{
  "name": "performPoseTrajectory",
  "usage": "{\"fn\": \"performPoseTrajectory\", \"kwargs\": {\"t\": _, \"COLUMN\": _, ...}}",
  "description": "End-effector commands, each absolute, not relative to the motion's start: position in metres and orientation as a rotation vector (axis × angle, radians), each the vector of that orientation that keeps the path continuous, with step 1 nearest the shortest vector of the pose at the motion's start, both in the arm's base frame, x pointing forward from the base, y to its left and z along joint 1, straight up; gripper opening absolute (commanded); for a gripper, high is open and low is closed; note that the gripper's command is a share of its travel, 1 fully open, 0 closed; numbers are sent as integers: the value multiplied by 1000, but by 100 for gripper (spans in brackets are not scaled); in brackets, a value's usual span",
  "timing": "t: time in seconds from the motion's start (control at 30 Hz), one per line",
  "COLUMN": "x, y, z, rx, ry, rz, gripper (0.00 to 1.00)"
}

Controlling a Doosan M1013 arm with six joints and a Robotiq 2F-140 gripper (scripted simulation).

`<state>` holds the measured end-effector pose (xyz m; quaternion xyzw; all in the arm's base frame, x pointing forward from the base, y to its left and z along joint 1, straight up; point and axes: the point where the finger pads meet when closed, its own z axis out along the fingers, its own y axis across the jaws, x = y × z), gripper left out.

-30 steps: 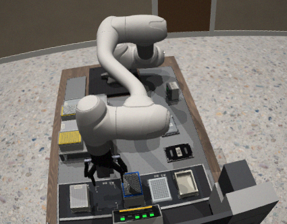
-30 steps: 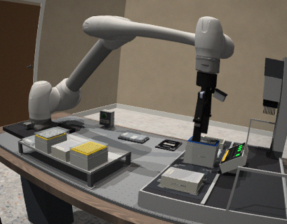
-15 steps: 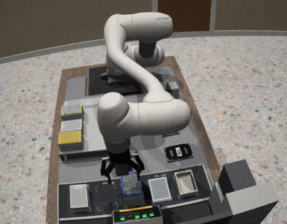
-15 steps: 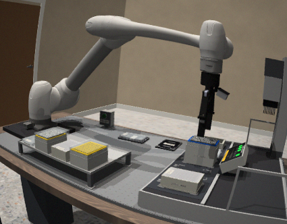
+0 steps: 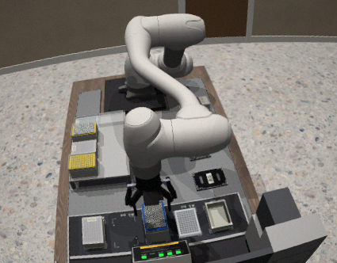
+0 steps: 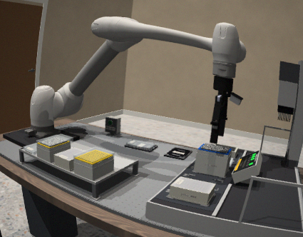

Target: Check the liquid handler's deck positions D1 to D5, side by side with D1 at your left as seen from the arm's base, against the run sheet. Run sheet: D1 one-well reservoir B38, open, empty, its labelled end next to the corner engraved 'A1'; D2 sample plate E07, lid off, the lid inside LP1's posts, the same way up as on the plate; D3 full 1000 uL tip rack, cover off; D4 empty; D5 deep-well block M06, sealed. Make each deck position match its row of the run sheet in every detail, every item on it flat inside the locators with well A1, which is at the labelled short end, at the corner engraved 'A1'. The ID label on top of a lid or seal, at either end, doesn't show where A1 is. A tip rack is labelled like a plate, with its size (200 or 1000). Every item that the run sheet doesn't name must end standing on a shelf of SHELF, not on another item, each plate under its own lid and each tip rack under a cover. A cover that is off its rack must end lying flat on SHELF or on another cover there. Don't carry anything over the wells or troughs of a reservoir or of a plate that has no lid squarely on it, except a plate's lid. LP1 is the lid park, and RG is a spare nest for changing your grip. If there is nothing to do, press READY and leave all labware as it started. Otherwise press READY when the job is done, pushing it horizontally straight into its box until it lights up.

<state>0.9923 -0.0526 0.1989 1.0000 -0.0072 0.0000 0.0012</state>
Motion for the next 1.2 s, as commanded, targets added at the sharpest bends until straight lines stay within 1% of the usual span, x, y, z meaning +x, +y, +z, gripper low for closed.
{"fn": "performPoseTrajectory", "kwargs": {"t": 0.0, "x": 993, "y": -49, "z": 200, "rx": 3140, "ry": -27, "rz": 5, "gripper": 79}}
{"fn": "performPoseTrajectory", "kwargs": {"t": 0.8, "x": 993, "y": -49, "z": 200, "rx": 3140, "ry": -27, "rz": 5, "gripper": 79}}
{"fn": "performPoseTrajectory", "kwargs": {"t": 1.17, "x": 994, "y": 9, "z": 200, "rx": 3141, "ry": -30, "rz": 7, "gripper": 79}}
